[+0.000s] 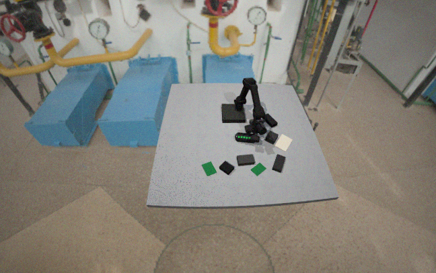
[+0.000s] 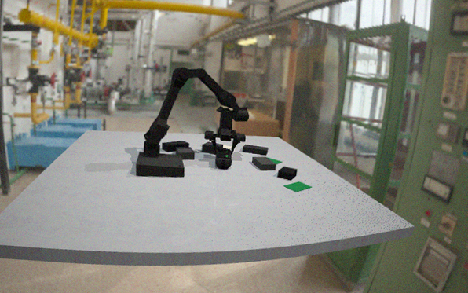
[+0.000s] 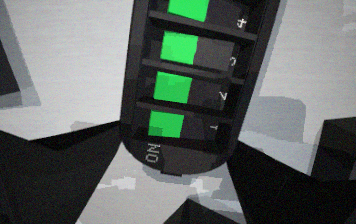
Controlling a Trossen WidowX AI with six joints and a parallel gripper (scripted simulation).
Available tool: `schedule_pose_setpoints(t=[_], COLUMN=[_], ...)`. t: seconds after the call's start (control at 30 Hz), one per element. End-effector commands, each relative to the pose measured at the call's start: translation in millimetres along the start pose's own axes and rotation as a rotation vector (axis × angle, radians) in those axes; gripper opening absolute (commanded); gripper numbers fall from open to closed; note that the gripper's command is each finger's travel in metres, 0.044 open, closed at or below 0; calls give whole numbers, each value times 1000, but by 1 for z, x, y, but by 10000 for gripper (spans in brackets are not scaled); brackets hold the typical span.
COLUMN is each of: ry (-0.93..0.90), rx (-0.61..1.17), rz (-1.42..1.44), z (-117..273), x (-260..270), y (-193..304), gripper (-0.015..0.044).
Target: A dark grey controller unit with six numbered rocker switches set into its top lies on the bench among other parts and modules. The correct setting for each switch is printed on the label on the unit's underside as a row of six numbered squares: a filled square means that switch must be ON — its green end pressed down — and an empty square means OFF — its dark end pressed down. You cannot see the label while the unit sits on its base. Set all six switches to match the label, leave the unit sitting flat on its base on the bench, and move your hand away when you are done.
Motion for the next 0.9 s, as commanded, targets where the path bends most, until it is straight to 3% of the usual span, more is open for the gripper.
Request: schedule_pose_setpoints(t=[0.0,0.47,0.6,0.87], ry=[9,4,4,4], rx=[-17,-7,-3,-3], rz=[-10,-4,0,0], z=[-7,-7,-8,-8], x=[0,0,0,0], y=[-1,0,1,1], gripper=[338,338,440,440])
Point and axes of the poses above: the point midway between the two fingers, 35 mm back from their tips, its own z axis back along the fingers, its own x axis across the jaws, y = z × x, the point moved 10 cm from there along z, back along the fingers
